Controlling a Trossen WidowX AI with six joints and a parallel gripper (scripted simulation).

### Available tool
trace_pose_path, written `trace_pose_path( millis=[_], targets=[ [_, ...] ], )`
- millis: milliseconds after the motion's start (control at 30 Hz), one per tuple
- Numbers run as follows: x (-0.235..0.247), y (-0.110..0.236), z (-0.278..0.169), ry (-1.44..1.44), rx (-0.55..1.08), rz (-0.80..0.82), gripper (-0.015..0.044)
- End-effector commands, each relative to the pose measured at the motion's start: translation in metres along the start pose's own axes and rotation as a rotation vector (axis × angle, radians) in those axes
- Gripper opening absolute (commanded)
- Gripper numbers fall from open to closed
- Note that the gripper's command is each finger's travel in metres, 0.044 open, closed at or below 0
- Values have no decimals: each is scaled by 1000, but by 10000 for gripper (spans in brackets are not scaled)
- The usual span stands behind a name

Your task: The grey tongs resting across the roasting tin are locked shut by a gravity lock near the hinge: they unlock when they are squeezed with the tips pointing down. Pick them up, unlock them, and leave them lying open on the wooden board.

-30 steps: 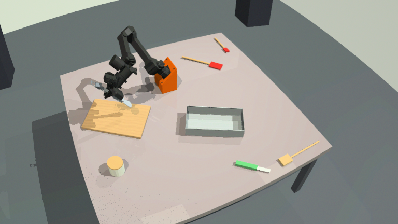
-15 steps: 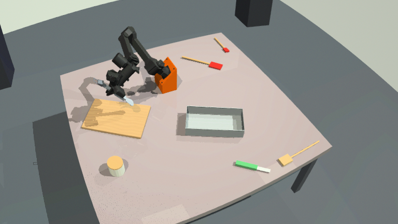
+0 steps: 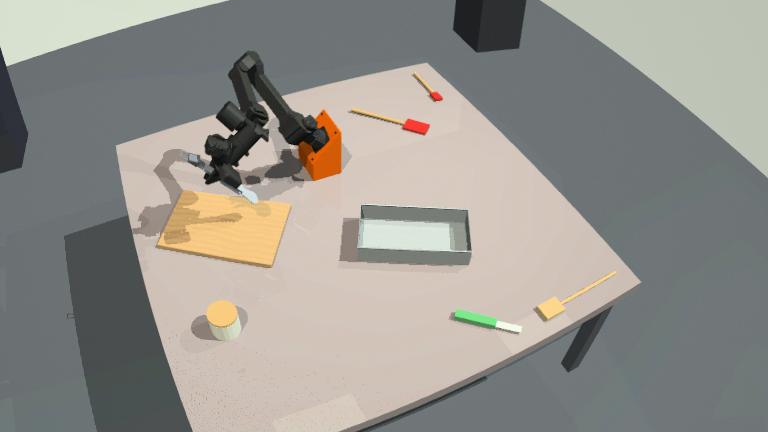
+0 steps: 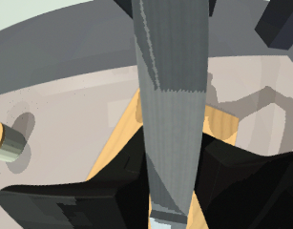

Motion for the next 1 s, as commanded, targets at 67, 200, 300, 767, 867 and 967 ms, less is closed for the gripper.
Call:
trace_pose_path(
  millis=[67,200,300,767,867,967],
  targets=[
    [-2,0,1,-3,-1,-3,-150],
    [-2,0,1,-3,-1,-3,-150],
    [-2,0,1,-3,-1,-3,-150],
    [16,-15,20,37,13,60,-150],
    [20,-19,24,47,26,77,-150],
    [24,-24,28,56,43,94,-150]
  ],
)
Point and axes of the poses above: the point midway between the two fingers, 35 mm back from their tips, its own y axis back along the fingers, its own x axis across the jaws, z = x × y, the point moved 5 cm from there along y, back along the fingers, and after that the axes turned 4 degrees about y, right-handed, at the moved point
